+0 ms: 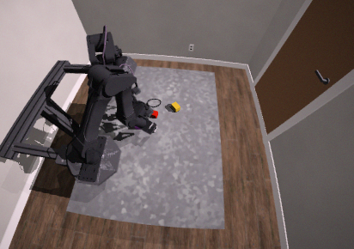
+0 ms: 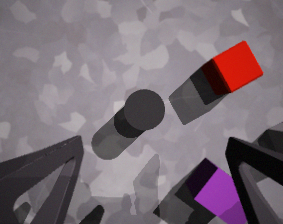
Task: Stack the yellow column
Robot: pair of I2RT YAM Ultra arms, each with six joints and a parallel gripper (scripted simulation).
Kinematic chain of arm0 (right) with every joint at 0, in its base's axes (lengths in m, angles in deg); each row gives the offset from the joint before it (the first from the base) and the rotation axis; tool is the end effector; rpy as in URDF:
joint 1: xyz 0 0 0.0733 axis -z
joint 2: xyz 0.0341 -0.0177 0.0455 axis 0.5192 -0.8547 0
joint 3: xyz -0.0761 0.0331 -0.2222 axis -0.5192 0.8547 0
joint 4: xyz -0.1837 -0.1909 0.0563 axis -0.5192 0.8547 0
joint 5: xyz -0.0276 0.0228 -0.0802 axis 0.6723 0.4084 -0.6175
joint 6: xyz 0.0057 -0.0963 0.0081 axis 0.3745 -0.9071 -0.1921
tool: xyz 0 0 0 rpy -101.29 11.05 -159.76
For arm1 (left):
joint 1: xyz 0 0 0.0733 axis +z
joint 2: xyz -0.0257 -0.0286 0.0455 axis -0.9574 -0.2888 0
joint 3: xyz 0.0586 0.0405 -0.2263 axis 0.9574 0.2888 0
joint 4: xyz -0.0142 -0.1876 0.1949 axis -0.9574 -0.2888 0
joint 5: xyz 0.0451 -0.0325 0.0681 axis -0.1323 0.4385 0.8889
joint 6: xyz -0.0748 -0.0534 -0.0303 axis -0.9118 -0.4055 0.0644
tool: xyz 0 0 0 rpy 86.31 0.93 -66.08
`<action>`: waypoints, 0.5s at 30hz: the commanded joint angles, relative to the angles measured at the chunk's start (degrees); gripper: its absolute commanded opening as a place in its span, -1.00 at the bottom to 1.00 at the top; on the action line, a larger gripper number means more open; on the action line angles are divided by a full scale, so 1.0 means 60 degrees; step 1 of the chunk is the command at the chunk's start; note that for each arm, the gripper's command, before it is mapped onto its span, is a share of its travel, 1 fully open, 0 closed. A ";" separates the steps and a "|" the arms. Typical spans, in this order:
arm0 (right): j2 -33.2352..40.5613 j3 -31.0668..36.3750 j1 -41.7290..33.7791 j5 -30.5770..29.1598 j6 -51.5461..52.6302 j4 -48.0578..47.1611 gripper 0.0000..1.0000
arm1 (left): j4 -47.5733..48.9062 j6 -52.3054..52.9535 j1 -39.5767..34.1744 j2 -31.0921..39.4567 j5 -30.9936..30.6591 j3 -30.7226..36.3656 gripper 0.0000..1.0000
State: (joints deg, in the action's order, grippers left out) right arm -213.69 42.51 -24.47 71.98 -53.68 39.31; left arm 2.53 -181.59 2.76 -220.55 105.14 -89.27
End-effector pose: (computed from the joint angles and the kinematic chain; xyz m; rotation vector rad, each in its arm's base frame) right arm 0.1501 0.2117 -0.1267 -1.3110 2.3522 0.1961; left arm 0.0952 -0.1616 -0.1321 -1.0760 2.4909 0.2231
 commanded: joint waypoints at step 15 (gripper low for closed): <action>0.0011 0.0038 -0.0022 -0.0014 0.0089 -0.0273 1.00 | 0.1355 0.5005 0.0782 0.0109 -0.0810 0.0650 1.00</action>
State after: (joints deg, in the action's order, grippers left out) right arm -213.69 42.51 -24.47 71.98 -53.65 39.20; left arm 6.11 -162.75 5.78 -220.55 101.49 -87.46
